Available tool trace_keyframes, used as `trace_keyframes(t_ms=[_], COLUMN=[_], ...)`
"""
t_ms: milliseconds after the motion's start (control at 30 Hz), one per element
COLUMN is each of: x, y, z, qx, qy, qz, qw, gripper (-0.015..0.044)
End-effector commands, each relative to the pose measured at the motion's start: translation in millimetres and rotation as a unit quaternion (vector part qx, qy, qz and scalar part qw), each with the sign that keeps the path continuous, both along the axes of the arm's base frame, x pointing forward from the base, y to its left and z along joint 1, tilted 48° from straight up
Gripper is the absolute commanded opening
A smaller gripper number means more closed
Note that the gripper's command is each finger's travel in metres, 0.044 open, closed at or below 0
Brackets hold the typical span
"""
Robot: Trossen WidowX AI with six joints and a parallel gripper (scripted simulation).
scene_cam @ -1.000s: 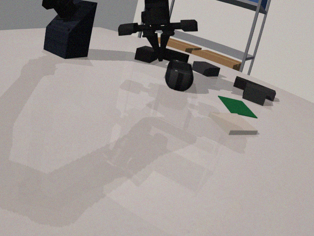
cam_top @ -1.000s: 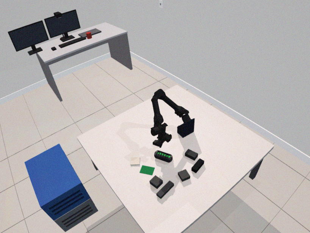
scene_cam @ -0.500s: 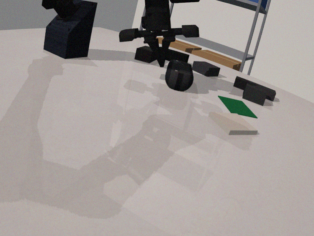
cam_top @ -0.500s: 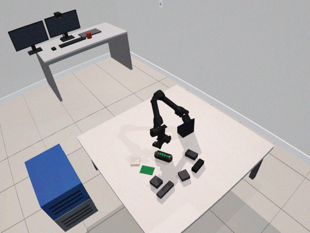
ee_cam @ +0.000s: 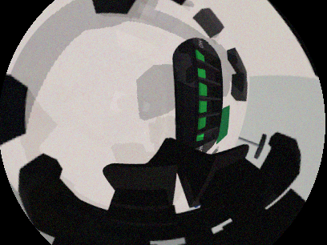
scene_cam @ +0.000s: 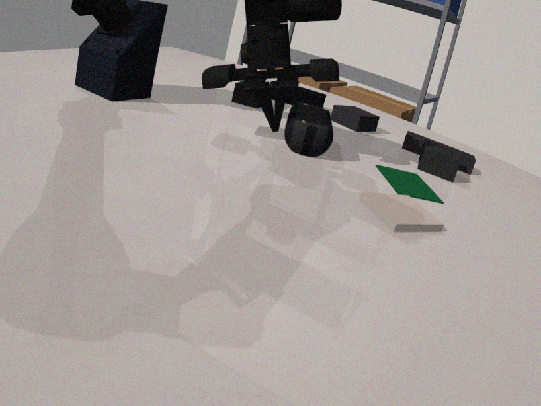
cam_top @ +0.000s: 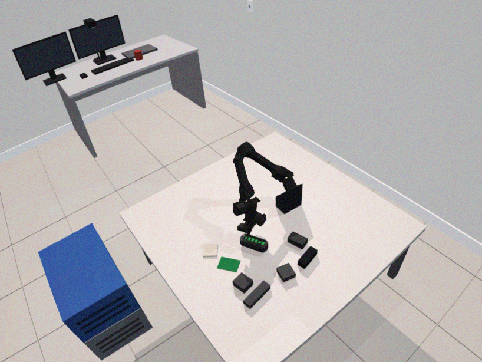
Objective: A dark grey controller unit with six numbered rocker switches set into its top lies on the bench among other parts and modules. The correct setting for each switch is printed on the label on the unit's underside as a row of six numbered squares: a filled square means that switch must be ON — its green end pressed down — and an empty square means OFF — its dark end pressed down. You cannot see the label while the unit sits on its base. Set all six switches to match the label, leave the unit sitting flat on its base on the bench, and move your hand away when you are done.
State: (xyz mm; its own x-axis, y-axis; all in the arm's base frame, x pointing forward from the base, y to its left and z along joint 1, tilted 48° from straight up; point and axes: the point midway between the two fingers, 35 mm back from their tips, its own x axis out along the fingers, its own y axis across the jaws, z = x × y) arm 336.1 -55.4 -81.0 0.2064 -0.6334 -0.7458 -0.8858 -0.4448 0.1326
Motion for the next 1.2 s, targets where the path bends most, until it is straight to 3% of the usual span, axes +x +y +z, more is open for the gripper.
trace_keyframes(t_ms=[0,1167], x=[-4.4,3.3], y=[-3.8,-7.9], z=[-6.5,-15.3], qx=[0.001,0.0], qy=[0.007,0.006], qz=[0.002,0.003], qw=[1.0,1.0], gripper=[0.0,0.0])
